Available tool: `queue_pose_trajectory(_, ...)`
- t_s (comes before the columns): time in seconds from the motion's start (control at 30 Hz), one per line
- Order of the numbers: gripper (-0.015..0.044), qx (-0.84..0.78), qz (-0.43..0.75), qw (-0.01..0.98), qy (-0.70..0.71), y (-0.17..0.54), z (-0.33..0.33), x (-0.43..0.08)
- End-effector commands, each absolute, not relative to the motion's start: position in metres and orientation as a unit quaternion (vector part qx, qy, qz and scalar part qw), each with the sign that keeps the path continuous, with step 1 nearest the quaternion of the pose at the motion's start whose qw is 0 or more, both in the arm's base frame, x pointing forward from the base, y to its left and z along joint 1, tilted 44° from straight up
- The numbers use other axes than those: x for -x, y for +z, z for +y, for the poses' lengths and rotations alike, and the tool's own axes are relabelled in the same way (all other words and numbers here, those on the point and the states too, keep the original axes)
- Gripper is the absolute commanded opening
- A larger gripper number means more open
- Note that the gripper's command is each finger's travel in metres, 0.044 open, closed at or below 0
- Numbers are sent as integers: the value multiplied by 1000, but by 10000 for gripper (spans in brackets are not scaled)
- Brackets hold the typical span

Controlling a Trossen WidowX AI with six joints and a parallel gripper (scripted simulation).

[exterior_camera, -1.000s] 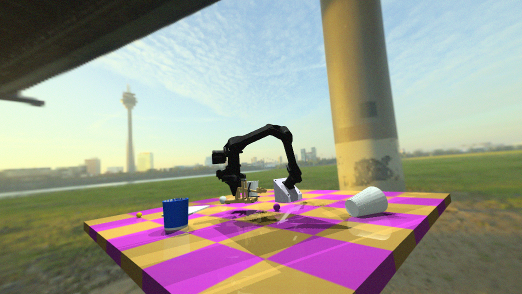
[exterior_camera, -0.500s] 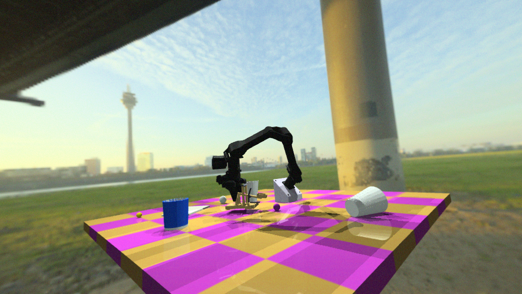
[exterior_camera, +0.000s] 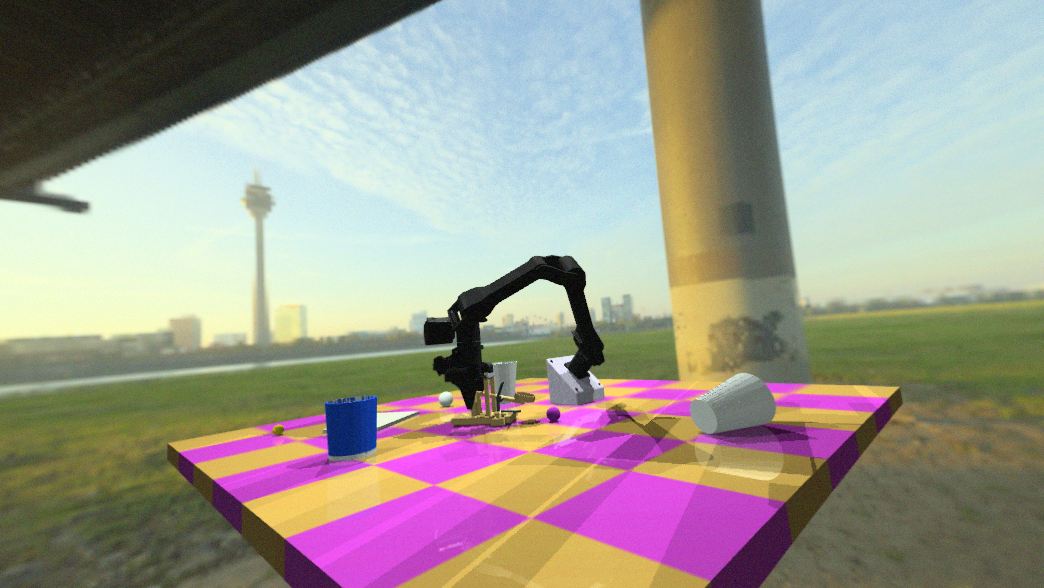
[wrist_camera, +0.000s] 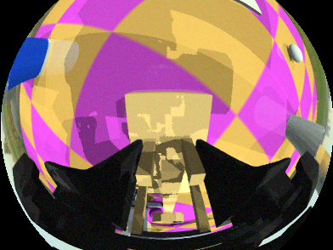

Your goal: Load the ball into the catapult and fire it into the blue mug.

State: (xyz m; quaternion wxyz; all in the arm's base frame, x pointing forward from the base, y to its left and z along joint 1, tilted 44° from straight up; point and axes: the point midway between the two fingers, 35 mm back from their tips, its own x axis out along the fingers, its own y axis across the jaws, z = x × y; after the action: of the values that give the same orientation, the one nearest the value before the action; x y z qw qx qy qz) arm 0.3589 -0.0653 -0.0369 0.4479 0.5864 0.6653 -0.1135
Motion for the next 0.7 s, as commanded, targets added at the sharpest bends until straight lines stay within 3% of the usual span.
queue_pose_trajectory(0.0, 53, -587, 664, 448, -114, -36, -67, -359)
queue_pose_trajectory(0.37, 341, -587, 664, 448, -114, -36, -67, -359)
queue_pose_trajectory(0.5, 440, -586, 664, 449, -116, -8, -97, -359)
queue_pose_trajectory(0.67, 440, -586, 665, 449, -117, 36, -135, -349)
